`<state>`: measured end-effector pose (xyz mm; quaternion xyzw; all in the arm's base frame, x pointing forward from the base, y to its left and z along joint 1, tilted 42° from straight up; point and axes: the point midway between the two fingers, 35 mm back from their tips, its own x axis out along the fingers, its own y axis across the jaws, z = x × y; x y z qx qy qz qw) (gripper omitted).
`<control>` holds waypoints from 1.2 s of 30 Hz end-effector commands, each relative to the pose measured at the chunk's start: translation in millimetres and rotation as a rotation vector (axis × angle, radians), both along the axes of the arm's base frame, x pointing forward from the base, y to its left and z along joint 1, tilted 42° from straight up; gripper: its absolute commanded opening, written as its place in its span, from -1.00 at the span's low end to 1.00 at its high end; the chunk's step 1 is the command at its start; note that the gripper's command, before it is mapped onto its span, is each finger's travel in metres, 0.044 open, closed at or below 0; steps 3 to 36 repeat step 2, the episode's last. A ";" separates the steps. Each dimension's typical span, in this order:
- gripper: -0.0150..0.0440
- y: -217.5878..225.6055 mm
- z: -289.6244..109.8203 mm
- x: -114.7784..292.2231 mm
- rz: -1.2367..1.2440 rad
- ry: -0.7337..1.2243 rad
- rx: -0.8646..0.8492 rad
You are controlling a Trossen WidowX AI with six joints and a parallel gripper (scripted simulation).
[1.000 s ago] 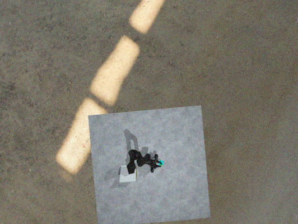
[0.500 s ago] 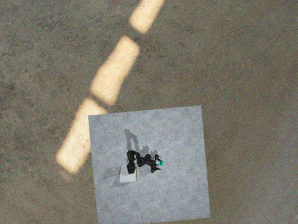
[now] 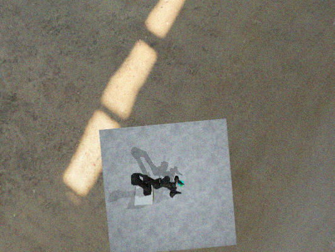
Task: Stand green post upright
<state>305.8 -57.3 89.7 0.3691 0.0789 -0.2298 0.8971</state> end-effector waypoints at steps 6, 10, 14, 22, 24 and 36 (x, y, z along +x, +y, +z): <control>0.86 -9.7 14.9 -3.7 0.002 -0.009 -0.004; 0.86 -9.7 14.9 -3.7 0.002 -0.009 -0.004; 0.86 -9.7 14.9 -3.7 0.002 -0.009 -0.004; 0.86 -9.7 14.9 -3.7 0.002 -0.009 -0.004; 0.86 -9.7 14.9 -3.7 0.002 -0.009 -0.004; 0.86 -9.7 14.9 -3.7 0.002 -0.009 -0.004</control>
